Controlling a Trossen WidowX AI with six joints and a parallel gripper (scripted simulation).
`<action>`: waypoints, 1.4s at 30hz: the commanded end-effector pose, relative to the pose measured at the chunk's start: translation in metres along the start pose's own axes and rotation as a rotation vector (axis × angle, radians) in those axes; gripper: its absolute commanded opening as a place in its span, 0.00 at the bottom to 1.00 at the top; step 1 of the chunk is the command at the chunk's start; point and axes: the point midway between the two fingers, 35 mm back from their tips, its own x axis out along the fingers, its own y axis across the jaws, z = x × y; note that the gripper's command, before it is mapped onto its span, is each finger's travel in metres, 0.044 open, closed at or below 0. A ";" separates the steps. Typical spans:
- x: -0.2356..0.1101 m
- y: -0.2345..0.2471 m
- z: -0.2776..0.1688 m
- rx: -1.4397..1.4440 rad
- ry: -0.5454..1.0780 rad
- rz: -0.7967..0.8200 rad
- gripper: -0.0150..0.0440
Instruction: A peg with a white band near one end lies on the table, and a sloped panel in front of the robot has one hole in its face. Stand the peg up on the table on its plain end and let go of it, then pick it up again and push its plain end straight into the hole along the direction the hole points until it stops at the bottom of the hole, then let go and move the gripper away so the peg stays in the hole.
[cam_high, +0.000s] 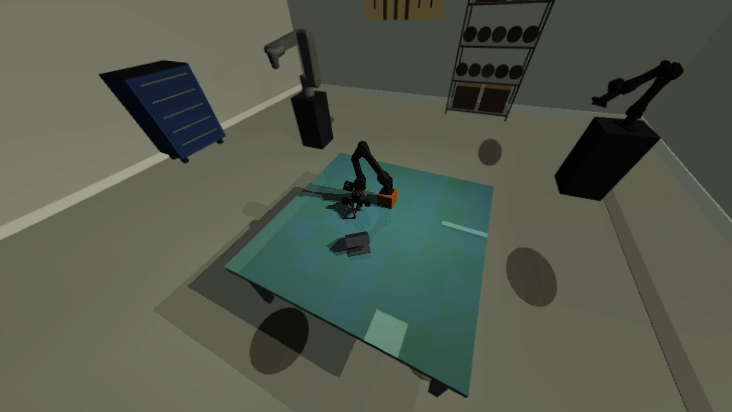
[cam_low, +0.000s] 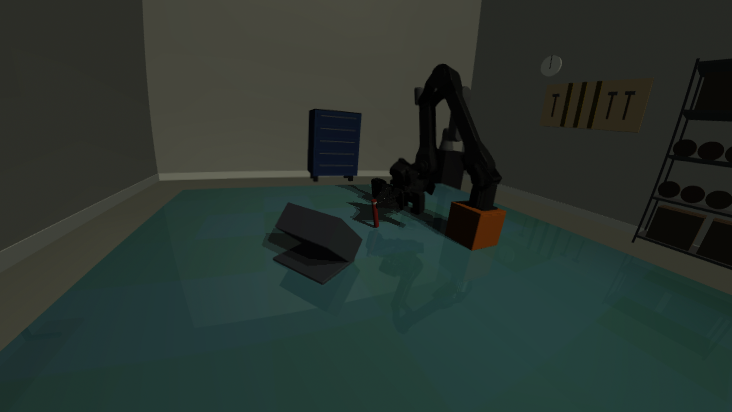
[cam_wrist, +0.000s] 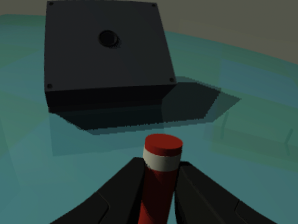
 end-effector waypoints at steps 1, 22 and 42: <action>-0.003 0.000 -0.001 -0.001 -0.046 0.003 0.34; -0.003 0.001 -0.006 0.006 -0.034 0.002 0.34; -0.006 0.001 -0.007 0.008 -0.039 0.004 0.34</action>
